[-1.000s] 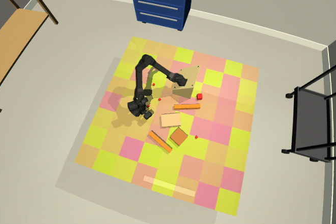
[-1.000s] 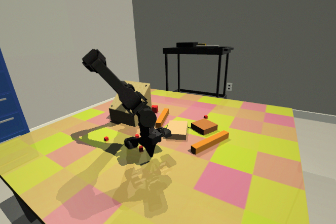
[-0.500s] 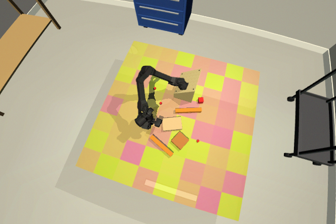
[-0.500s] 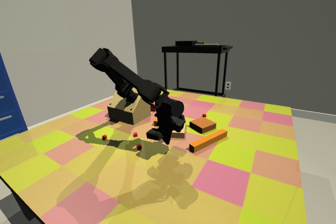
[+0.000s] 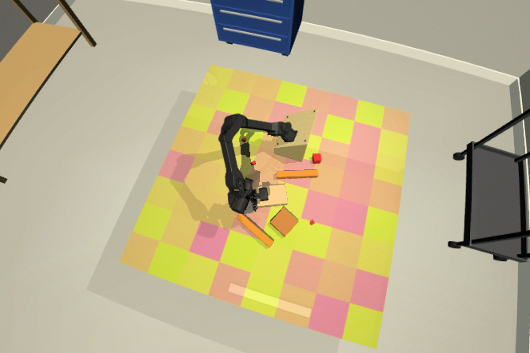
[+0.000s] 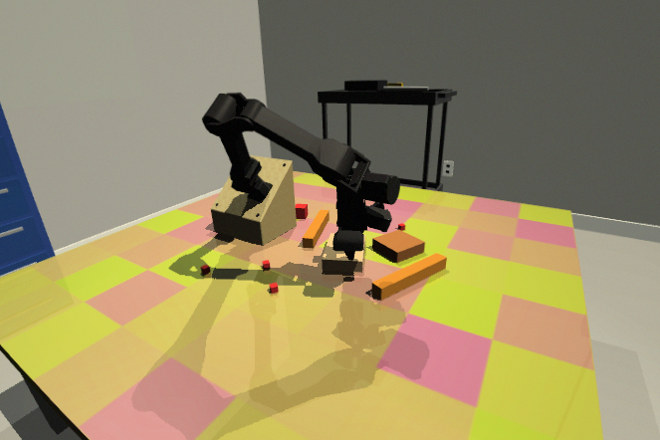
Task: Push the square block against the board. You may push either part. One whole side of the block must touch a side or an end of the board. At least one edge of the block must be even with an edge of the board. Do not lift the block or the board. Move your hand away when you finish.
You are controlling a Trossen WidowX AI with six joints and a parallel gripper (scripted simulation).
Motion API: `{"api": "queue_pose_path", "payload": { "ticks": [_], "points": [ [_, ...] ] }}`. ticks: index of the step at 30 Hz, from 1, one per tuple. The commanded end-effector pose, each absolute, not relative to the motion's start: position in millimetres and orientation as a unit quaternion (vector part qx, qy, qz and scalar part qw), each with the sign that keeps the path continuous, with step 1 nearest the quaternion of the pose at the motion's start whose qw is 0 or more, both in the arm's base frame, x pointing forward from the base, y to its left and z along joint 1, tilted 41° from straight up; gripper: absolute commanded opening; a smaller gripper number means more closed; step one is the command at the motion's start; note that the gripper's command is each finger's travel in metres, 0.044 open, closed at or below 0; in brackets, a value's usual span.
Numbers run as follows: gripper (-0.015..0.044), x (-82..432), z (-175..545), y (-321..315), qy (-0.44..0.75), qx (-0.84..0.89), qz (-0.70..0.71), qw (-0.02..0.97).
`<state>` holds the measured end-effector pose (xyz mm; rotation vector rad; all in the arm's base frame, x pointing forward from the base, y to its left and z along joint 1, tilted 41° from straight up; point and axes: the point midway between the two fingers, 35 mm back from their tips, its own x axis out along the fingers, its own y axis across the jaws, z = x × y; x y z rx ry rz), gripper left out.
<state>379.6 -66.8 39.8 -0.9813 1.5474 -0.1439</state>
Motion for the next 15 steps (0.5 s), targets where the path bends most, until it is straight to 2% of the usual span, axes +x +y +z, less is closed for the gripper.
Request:
{"api": "queue_pose_path", "payload": {
  "ticks": [1,4,8,15],
  "points": [
    [0.0000,380.5,39.5,-61.3,0.673,-0.440,-0.051,0.592],
    [0.0000,381.0,37.2,-63.2,0.673,-0.440,-0.051,0.592],
    [0.0000,386.0,1.1,-95.5,0.673,-0.441,-0.052,0.591],
    [0.0000,386.6,-1.2,-97.4,0.673,-0.441,-0.052,0.591]
  ]
}}
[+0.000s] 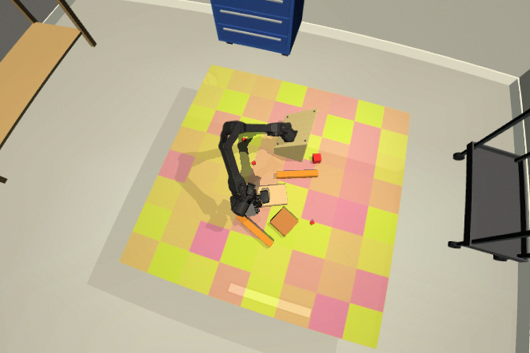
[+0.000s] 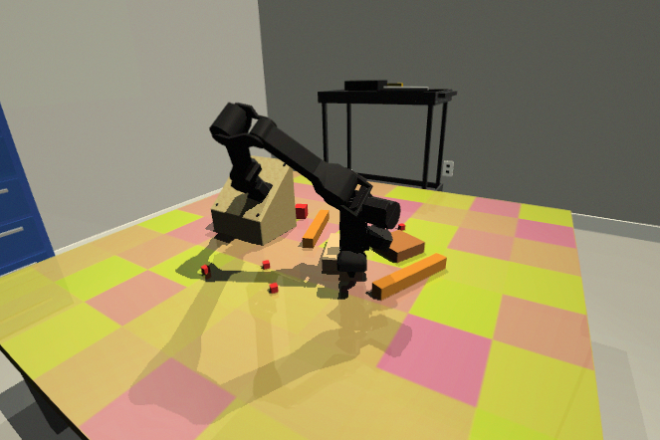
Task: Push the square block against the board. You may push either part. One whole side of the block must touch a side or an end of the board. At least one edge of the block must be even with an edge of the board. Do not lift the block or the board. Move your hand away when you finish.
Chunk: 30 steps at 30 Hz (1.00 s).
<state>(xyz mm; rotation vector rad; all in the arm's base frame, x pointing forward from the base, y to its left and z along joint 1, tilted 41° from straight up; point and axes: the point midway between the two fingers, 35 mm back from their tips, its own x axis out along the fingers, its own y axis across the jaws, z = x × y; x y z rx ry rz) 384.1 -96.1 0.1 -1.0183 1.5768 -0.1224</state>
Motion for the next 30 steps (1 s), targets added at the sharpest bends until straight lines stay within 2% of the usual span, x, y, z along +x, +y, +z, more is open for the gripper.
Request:
{"api": "queue_pose_path", "payload": {
  "ticks": [1,30],
  "points": [
    [0.0000,387.1,-1.3,-97.2,0.673,-0.441,-0.052,0.591],
    [0.0000,413.7,-7.4,-85.6,0.673,-0.441,-0.052,0.592]
  ]
}}
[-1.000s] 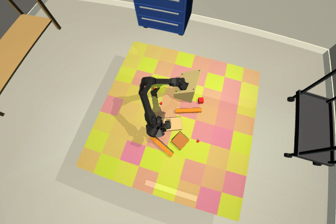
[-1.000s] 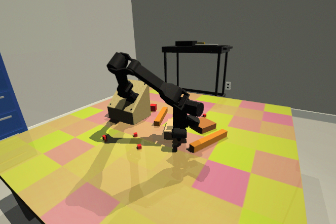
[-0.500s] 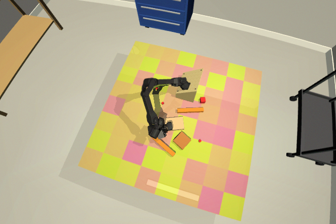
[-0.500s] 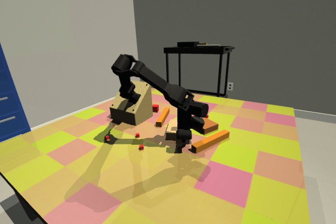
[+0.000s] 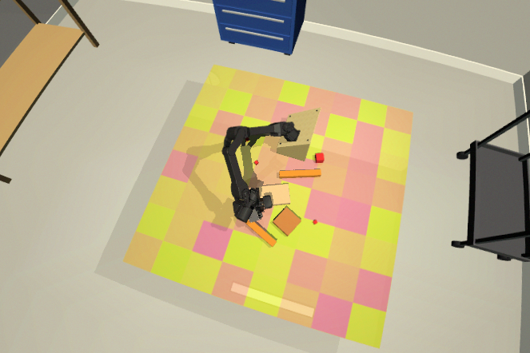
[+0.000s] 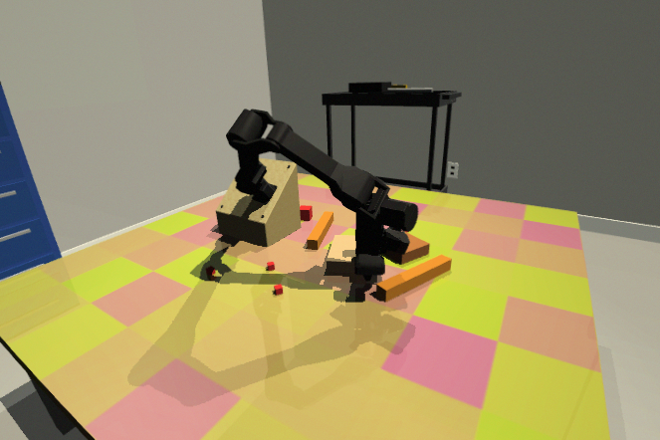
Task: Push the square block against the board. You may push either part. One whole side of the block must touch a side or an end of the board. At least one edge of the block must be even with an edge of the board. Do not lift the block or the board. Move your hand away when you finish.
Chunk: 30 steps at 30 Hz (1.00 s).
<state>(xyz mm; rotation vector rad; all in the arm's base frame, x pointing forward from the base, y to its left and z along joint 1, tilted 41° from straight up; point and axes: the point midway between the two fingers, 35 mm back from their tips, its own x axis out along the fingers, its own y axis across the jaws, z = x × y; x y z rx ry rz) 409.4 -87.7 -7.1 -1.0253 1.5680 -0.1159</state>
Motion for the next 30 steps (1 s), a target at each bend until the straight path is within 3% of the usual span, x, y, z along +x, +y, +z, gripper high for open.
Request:
{"api": "queue_pose_path", "payload": {
  "ticks": [1,30],
  "points": [
    [0.0000,414.6,-7.7,-85.2,0.673,-0.441,-0.052,0.592],
    [0.0000,401.9,-2.7,-92.9,0.673,-0.441,-0.052,0.591]
  ]
}}
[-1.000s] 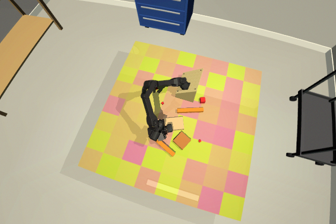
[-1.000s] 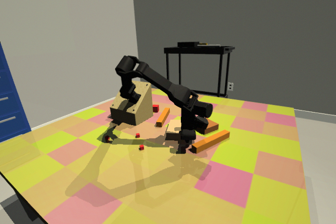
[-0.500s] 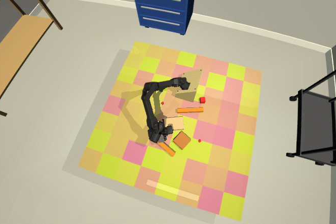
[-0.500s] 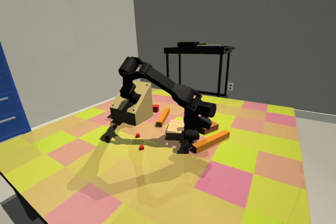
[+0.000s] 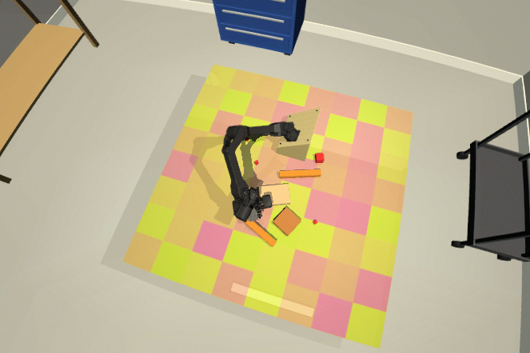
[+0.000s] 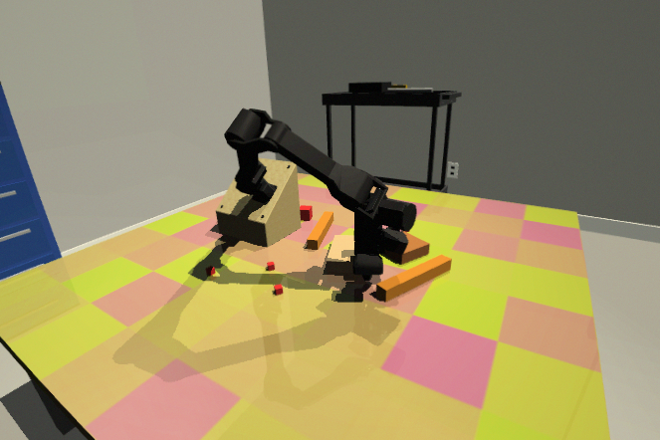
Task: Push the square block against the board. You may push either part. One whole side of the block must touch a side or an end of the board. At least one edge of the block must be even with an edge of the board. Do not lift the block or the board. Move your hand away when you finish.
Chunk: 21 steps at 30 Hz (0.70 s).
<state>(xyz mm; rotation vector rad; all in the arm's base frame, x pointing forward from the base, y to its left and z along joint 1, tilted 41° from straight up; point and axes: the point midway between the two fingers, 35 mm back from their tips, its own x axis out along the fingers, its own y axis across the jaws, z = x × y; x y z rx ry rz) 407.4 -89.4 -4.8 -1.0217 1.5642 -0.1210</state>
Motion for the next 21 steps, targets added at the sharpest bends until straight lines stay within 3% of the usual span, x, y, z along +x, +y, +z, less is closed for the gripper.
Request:
{"api": "queue_pose_path", "payload": {
  "ticks": [1,16,21],
  "points": [
    [0.0000,400.6,-2.2,-93.7,0.673,-0.441,-0.052,0.591],
    [0.0000,381.2,2.9,-102.9,0.673,-0.441,-0.052,0.591],
    [0.0000,381.1,40.4,-66.2,0.673,-0.441,-0.052,0.592]
  ]
}}
